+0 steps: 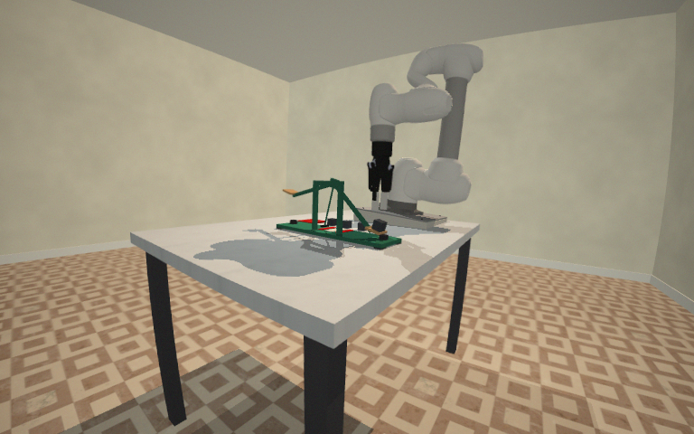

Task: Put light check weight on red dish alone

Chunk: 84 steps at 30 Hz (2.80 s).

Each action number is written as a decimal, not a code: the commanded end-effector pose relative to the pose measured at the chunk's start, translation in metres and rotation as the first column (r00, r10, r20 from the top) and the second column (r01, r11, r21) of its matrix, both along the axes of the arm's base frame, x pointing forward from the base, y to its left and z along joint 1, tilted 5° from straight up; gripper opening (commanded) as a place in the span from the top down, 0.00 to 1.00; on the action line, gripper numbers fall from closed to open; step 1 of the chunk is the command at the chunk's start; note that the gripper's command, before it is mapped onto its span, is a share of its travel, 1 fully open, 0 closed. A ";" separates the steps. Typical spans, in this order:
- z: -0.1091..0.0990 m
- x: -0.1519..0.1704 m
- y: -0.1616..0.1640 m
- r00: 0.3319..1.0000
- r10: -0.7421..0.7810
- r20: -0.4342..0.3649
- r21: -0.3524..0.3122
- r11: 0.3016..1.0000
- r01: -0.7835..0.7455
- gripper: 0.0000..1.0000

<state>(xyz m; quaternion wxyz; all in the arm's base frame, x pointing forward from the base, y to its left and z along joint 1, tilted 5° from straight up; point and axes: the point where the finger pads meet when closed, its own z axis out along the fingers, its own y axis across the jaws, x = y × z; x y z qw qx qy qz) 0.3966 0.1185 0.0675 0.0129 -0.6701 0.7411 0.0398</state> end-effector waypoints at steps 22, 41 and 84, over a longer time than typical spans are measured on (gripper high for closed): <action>-0.031 -0.001 0.002 1.000 0.000 0.000 0.000 1.000 0.000 0.65; -0.047 -0.002 0.003 1.000 0.000 0.000 0.000 1.000 0.000 0.65; -0.048 -0.002 0.004 1.000 0.000 0.000 0.000 1.000 0.000 0.65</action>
